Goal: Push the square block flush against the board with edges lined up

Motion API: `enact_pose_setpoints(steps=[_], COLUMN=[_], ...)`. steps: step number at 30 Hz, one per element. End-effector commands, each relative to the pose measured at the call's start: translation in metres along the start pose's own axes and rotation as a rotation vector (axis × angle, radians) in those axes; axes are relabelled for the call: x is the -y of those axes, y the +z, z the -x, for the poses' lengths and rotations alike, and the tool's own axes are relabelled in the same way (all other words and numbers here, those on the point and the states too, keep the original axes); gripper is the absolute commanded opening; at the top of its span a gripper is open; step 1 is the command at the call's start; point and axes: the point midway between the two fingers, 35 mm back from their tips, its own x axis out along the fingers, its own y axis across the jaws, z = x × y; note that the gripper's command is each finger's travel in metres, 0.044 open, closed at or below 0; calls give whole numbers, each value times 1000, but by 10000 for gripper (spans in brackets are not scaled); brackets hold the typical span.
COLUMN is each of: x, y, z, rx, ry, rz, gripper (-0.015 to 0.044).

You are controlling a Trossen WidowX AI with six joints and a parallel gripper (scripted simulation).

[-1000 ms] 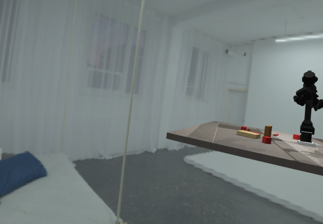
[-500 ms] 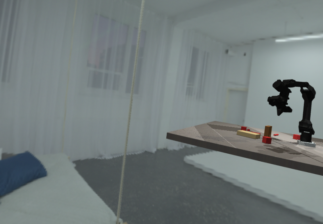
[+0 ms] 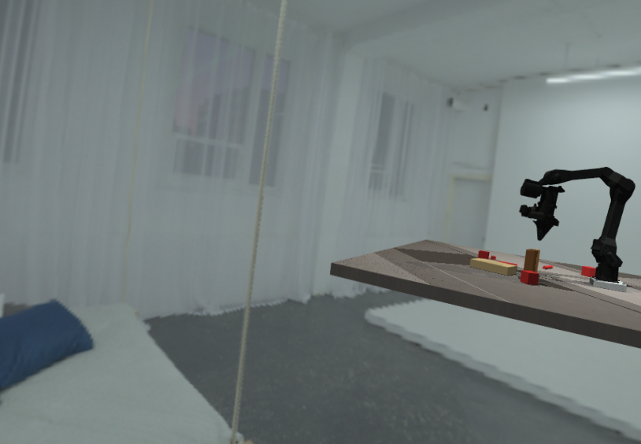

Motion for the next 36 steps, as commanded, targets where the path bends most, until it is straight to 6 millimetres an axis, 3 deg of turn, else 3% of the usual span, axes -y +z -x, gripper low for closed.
enact_pose_setpoints(steps=[1, 3, 8, 12, 14, 36], x=[44, 59, 61, 65, 66, 63], y=[-3, -6, -6, -8, -9, 10], z=[-7, -8, -11, -50, -58, -58], rx=[-44, -64, -67, -67, -67, -66], ry=[-72, -92, -95, -95, -95, -95], rz=[72, 97, 100, 100, 100, 100], gripper=[0, 0, 0, 0, 0, 0])
